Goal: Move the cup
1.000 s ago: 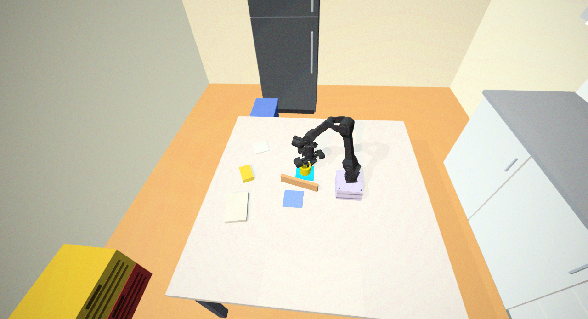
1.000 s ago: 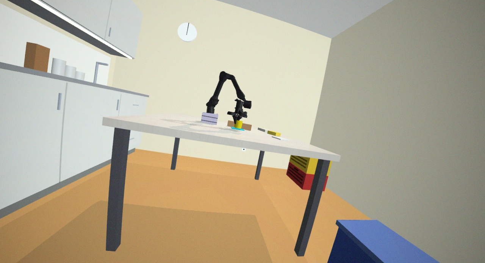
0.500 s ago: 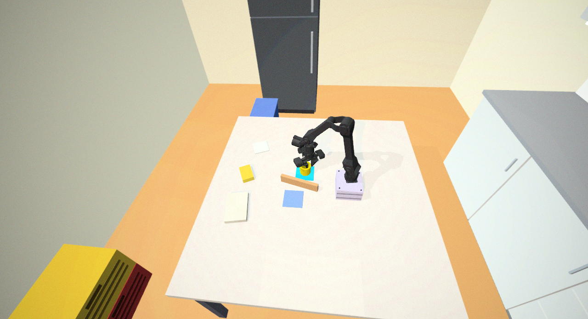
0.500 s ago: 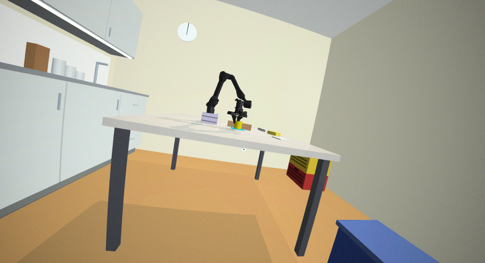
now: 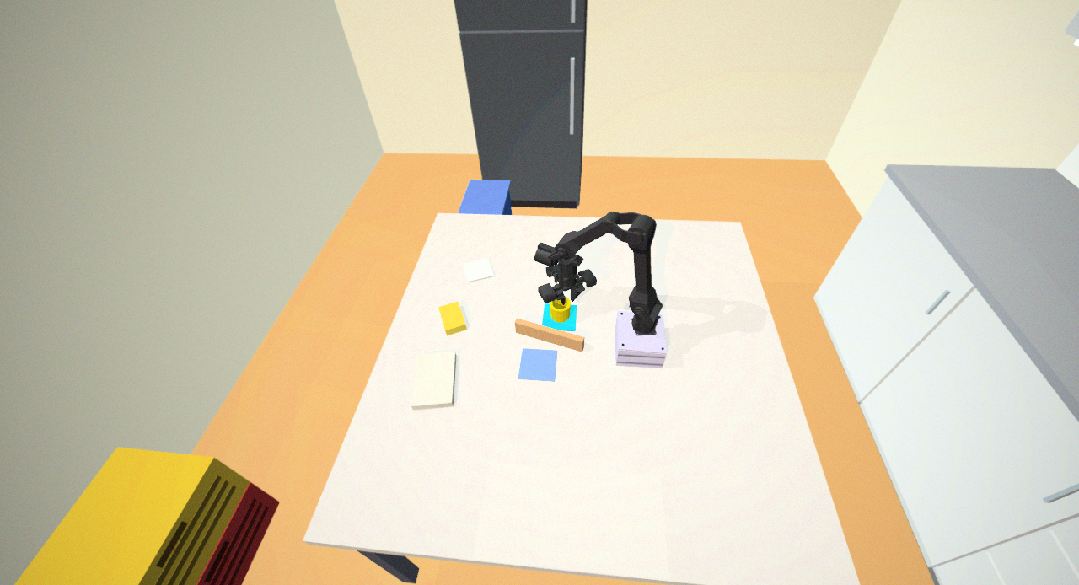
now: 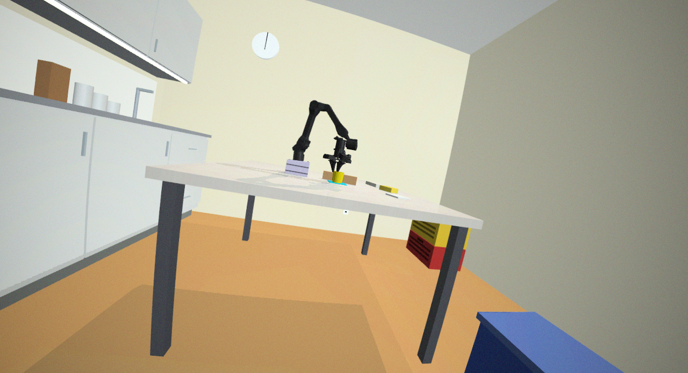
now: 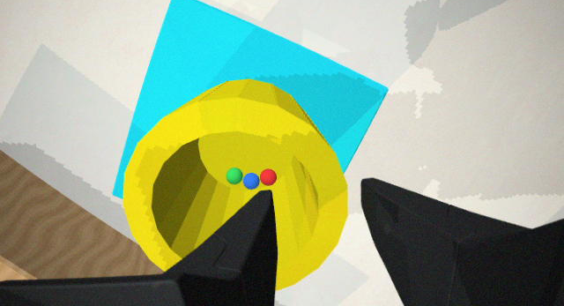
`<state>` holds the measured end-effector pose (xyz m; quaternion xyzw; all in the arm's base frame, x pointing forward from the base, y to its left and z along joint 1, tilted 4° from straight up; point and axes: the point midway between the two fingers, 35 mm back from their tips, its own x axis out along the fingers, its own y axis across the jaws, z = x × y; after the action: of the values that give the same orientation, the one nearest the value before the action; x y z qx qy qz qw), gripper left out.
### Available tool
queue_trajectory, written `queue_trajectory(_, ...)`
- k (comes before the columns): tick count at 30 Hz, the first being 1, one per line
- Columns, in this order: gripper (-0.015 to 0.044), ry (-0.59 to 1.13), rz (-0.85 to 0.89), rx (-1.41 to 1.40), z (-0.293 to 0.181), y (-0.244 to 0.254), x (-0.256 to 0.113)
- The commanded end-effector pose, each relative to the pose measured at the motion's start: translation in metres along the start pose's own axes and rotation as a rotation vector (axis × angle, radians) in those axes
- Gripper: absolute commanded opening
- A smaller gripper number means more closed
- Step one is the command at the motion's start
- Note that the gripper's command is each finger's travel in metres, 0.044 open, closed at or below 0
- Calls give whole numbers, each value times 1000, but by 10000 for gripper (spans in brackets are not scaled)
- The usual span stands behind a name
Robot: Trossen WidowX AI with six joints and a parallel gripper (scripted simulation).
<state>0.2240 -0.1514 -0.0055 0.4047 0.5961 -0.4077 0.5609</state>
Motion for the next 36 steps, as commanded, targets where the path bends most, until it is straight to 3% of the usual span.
queue_trajectory(1, 147, -7, 3, -1, 1, 1, -10)
queue_trajectory(16, 147, -8, 2, -2, -2, -1, -29)
queue_trajectory(27, 435, -2, 1, -2, -2, -1, -28)
queue_trajectory(36, 440, -6, 2, -2, -2, 0, -67)
